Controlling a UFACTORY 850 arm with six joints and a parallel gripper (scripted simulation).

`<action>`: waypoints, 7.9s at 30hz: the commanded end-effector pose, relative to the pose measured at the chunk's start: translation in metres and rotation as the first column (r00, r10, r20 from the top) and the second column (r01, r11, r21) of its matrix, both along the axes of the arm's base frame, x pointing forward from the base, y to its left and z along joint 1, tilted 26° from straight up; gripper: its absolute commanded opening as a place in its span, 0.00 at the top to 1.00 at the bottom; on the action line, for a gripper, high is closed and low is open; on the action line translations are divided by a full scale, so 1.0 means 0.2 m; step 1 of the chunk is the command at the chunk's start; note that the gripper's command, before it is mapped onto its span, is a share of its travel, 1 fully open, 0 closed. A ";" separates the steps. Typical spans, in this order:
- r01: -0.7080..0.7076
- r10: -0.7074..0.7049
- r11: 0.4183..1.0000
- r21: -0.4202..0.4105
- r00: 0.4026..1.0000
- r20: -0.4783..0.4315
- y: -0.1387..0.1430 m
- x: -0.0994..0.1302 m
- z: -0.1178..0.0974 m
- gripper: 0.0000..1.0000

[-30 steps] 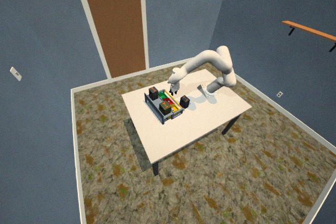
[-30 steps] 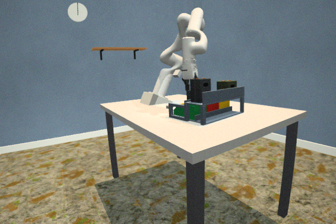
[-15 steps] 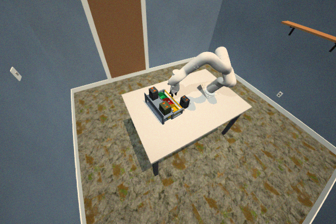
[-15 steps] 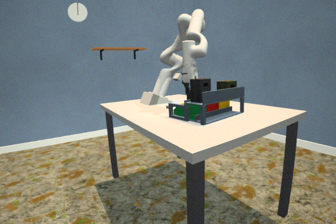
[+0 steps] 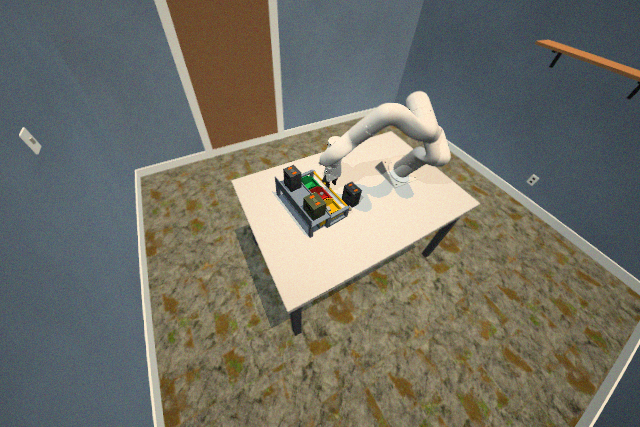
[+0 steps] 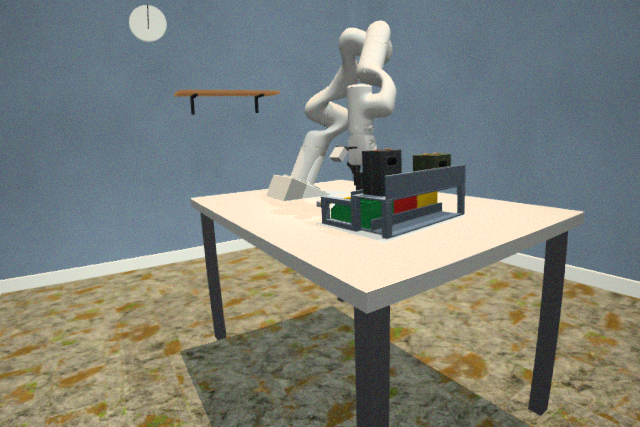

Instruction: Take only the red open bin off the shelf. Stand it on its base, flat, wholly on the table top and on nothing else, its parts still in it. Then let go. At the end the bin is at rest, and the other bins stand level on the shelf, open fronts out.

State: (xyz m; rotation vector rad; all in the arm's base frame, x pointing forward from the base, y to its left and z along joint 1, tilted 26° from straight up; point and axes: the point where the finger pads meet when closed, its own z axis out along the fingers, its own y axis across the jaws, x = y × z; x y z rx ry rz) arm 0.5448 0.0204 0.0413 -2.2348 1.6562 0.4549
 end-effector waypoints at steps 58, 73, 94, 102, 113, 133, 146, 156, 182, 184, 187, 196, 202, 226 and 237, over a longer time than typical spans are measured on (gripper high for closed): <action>0.001 -0.001 1.000 0.001 1.000 0.001 0.04 0.00 -0.08 0.53; 0.001 -0.001 1.000 0.001 1.000 0.001 0.04 0.00 -0.08 0.53; 0.001 -0.001 1.000 0.001 1.000 0.001 0.06 -0.01 -0.12 0.53; 0.001 -0.001 1.000 0.001 1.000 0.001 0.08 -0.01 -0.17 0.53; 0.001 -0.001 1.000 0.001 1.000 0.001 0.08 -0.01 -0.17 0.53; 0.001 -0.001 1.000 0.001 1.000 0.001 0.08 -0.01 -0.16 1.00; 0.001 -0.001 1.000 0.001 1.000 0.001 0.08 -0.01 -0.16 1.00; 0.001 -0.001 1.000 0.001 1.000 0.001 0.08 -0.01 -0.16 1.00; 0.001 -0.001 1.000 0.001 1.000 0.001 0.08 -0.01 -0.16 1.00; 0.001 -0.001 1.000 0.001 1.000 0.001 0.07 -0.01 -0.15 1.00; 0.001 -0.001 1.000 0.001 1.000 0.001 0.06 -0.01 -0.12 1.00; 0.001 -0.001 1.000 0.001 1.000 0.001 0.06 -0.01 -0.12 1.00; 0.001 -0.001 1.000 0.001 1.000 0.001 0.04 0.00 -0.08 1.00; 0.001 -0.001 1.000 0.001 1.000 0.001 -0.09 0.01 0.19 1.00; 0.001 -0.001 1.000 0.001 1.000 0.001 -0.15 0.02 0.32 1.00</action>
